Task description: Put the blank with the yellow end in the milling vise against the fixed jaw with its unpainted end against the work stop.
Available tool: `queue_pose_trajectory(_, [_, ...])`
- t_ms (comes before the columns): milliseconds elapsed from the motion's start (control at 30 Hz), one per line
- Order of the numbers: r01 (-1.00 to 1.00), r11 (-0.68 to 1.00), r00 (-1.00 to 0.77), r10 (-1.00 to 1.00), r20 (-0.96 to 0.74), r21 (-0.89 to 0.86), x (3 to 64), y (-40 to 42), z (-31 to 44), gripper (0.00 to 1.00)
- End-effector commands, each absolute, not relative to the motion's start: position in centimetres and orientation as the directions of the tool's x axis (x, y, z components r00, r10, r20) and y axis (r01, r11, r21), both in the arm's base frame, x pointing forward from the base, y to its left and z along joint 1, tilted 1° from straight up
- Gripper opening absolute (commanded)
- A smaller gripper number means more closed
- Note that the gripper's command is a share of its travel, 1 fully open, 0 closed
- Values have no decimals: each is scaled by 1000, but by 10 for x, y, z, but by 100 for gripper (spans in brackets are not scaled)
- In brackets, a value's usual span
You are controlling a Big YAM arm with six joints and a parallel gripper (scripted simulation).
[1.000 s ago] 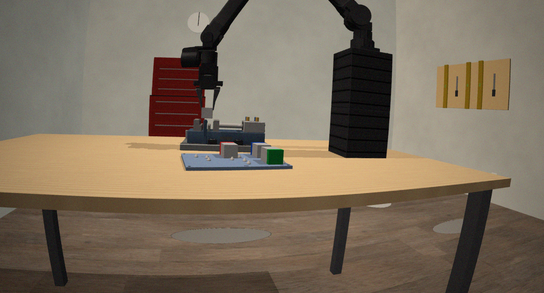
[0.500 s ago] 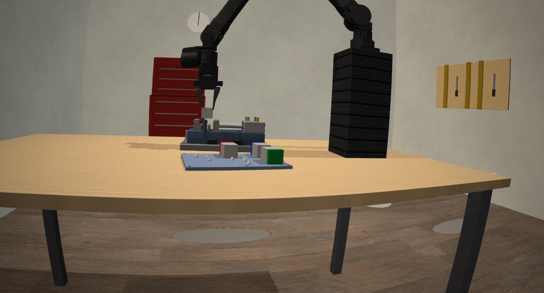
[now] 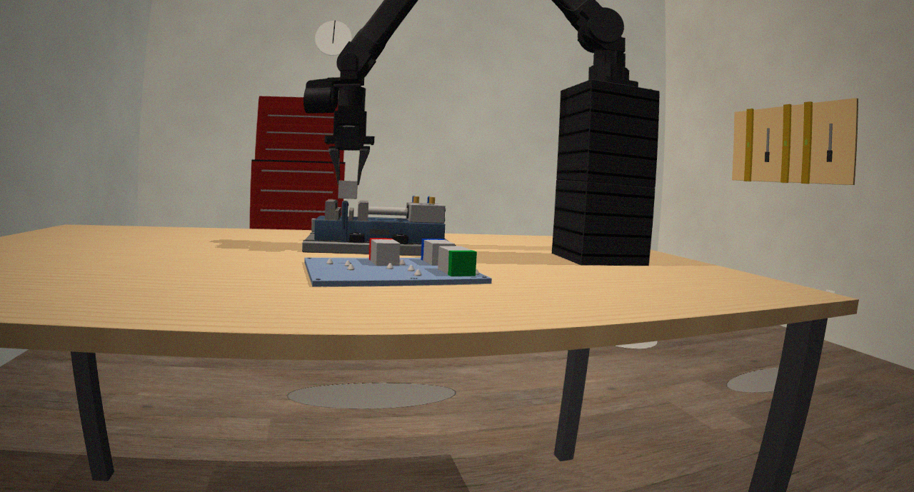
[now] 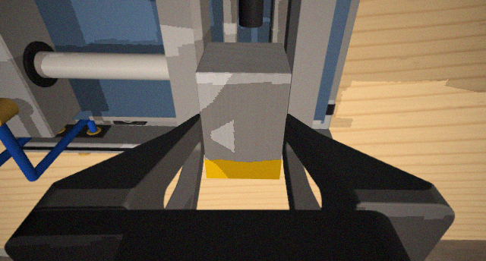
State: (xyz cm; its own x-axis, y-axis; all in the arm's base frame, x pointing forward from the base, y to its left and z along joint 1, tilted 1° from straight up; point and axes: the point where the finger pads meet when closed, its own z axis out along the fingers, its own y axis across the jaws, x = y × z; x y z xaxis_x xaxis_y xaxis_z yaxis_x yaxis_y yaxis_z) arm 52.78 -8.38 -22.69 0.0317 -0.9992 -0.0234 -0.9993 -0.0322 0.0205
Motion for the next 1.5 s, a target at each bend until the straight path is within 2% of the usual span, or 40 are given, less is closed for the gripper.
queue_pose_trajectory(0, [-998,-43,43,-999,-12,-52,564,-82,-214,0])
queue_pose_trajectory(1467, [-998,-38,39,-999,-13,-50,563,-82,-222,0])
